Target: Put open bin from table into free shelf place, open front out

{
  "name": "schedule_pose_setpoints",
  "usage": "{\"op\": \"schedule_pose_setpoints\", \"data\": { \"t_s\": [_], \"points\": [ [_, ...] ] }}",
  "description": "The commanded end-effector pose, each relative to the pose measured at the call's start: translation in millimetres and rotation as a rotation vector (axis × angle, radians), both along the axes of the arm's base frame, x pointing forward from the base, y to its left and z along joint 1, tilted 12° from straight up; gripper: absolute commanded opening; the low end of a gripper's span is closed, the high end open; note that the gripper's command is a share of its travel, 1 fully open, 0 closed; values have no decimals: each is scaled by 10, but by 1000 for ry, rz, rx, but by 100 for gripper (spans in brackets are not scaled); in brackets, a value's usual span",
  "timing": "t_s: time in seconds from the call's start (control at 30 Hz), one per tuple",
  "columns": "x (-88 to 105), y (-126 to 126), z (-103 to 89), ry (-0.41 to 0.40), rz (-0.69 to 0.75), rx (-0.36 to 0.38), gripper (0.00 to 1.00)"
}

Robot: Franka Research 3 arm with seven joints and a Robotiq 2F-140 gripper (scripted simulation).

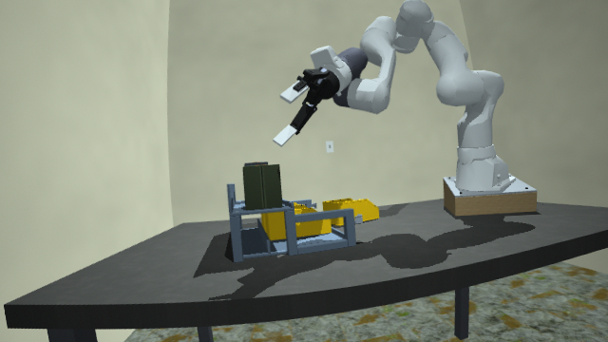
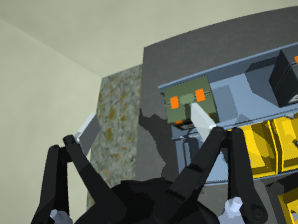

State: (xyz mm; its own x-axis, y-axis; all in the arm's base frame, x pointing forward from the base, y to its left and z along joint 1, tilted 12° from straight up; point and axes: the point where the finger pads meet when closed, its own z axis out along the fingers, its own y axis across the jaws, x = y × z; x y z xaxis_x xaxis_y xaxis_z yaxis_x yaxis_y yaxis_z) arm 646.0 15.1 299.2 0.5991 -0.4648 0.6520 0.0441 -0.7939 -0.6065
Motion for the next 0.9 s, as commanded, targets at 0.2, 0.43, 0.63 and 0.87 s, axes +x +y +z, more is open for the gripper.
{"op": "schedule_pose_setpoints", "data": {
  "t_s": [0.2,0.43,0.63,0.87],
  "points": [
    [-24,-72,197,10,-11,-3,100],
    [-24,-97,307,7,-16,-4,100],
    [-34,-111,403,8,-16,-3,100],
    [-65,-136,543,8,-14,-4,100]
  ]
}}
